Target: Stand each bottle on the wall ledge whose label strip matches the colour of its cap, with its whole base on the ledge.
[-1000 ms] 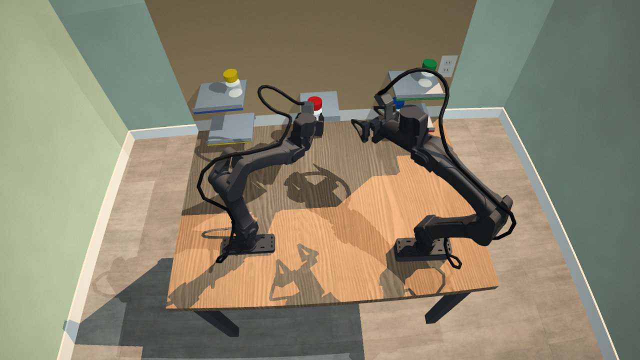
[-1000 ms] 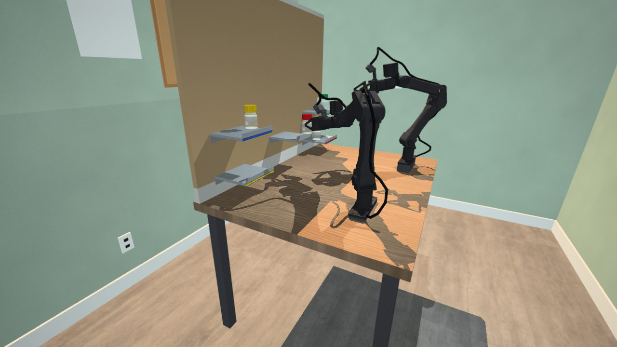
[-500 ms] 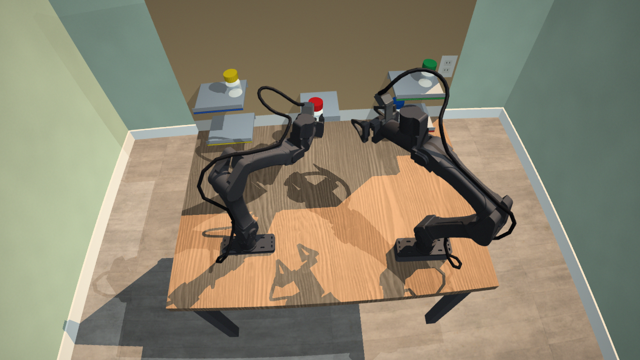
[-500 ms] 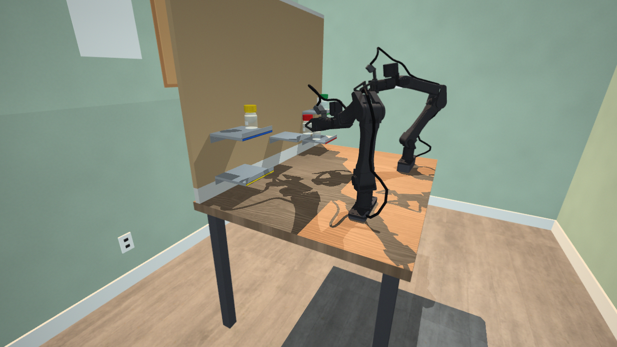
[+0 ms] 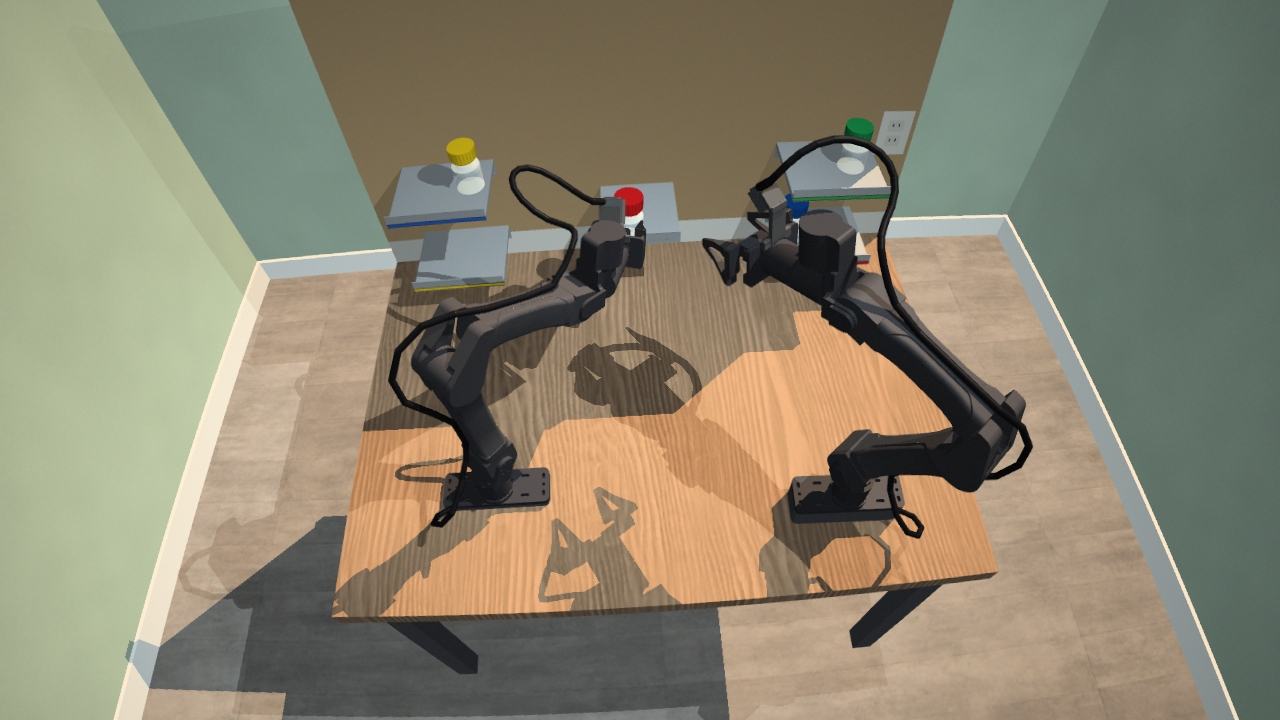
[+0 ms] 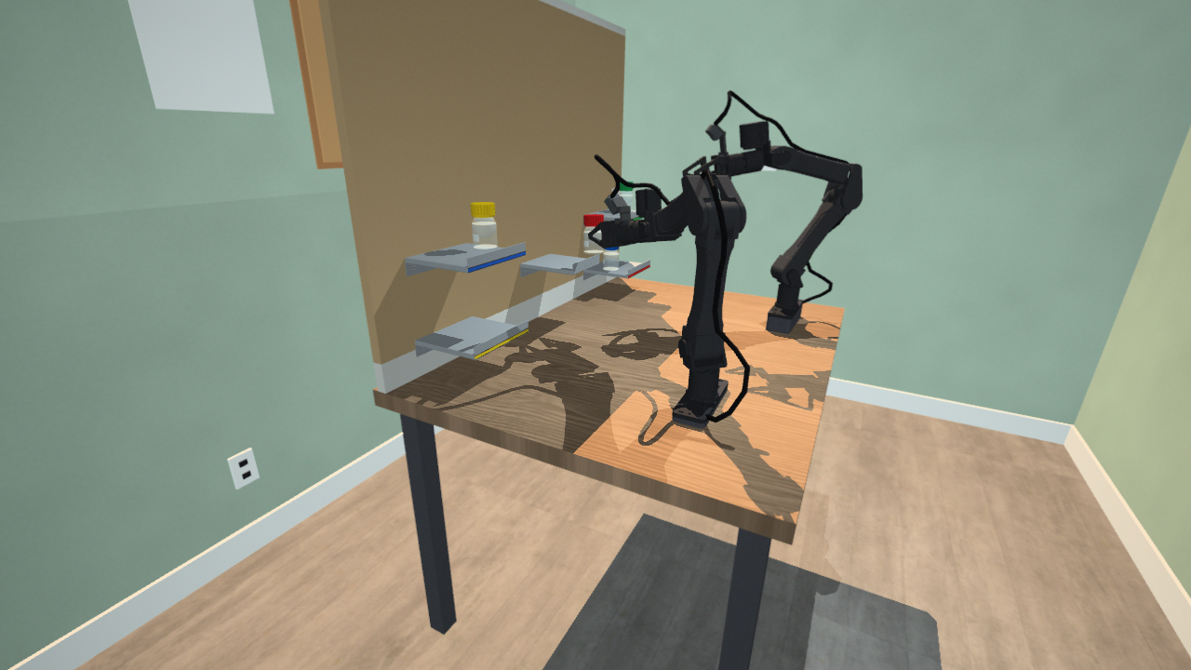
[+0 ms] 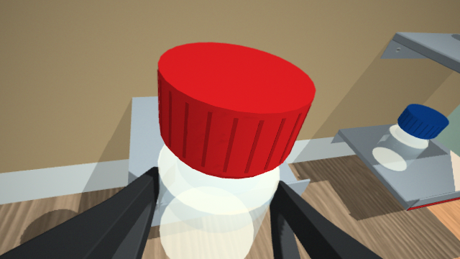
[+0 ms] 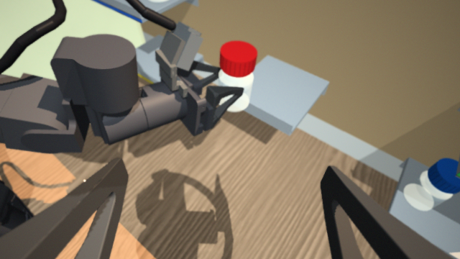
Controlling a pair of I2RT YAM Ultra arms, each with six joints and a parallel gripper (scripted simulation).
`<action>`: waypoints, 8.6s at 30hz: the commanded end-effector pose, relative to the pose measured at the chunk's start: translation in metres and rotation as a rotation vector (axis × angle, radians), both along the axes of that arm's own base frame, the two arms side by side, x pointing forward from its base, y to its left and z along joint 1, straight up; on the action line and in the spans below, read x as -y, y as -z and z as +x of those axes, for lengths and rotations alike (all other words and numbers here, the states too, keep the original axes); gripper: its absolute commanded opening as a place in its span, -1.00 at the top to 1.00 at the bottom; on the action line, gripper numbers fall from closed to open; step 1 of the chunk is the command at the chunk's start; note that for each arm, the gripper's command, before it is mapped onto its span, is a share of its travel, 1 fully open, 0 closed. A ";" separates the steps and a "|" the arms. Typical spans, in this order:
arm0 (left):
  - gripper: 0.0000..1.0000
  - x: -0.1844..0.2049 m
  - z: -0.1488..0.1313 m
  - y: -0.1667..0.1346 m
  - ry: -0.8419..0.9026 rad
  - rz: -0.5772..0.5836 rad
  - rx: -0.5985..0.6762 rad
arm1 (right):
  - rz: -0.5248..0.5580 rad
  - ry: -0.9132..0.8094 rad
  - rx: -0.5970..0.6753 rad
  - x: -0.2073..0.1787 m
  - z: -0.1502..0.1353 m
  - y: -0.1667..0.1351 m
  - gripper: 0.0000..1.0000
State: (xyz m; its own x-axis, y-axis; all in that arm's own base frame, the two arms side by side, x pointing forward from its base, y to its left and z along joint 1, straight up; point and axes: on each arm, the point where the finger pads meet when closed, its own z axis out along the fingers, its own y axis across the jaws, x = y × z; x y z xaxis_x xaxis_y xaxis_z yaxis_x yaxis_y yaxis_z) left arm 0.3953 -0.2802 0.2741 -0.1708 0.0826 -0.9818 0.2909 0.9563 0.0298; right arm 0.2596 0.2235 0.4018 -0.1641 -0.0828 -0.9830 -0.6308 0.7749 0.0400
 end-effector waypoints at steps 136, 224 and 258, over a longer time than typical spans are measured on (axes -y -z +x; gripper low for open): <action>-0.74 0.016 0.046 0.016 -0.005 -0.119 0.116 | 0.006 -0.002 0.004 0.003 -0.003 -0.004 -1.00; -1.00 -0.366 -0.060 -0.018 -0.348 0.131 0.106 | 0.107 0.370 0.219 -0.115 0.206 0.146 -0.62; -1.00 -0.394 -0.071 0.016 -0.417 0.133 0.038 | 0.052 0.383 0.185 -0.131 0.260 0.186 -0.62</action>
